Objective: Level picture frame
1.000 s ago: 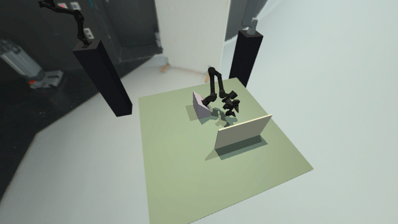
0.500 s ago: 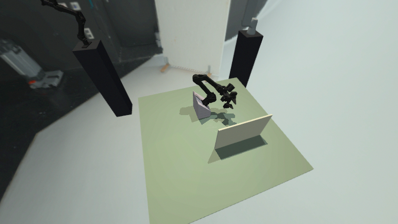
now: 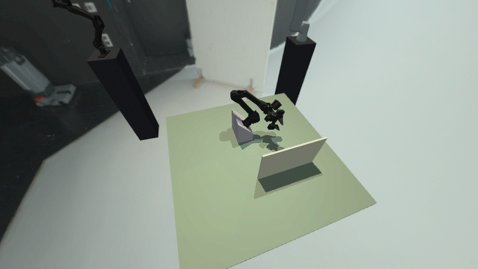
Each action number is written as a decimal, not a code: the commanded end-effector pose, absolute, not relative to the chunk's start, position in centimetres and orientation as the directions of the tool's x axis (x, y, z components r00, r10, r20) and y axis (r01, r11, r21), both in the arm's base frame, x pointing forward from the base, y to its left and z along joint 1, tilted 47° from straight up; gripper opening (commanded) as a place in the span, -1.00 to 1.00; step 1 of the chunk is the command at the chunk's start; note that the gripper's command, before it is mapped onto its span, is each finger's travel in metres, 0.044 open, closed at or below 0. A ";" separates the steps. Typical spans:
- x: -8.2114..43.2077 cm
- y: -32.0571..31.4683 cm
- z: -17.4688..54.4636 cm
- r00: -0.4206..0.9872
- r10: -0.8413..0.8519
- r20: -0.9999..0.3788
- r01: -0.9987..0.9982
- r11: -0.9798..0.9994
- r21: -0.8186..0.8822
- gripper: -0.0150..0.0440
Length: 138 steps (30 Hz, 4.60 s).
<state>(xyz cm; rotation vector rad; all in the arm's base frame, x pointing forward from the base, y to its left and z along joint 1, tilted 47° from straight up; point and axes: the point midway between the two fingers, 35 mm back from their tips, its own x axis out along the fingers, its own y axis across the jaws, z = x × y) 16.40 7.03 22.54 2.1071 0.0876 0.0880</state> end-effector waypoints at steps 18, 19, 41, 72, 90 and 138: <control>16.4 6.9 22.6 0.995 0.092 0.028 0.023 -0.511 0.859 0.39; 16.4 6.9 22.6 0.995 0.092 0.028 0.023 -0.511 0.859 0.39; 16.4 6.9 22.6 0.995 0.092 0.028 0.023 -0.511 0.859 0.39; 16.4 6.9 22.6 0.995 0.092 0.028 0.023 -0.511 0.859 0.39; 23.5 9.7 19.4 0.995 0.092 0.034 0.030 -0.611 0.791 0.39; 31.4 10.4 19.6 0.995 0.092 0.038 0.026 -0.610 0.792 0.39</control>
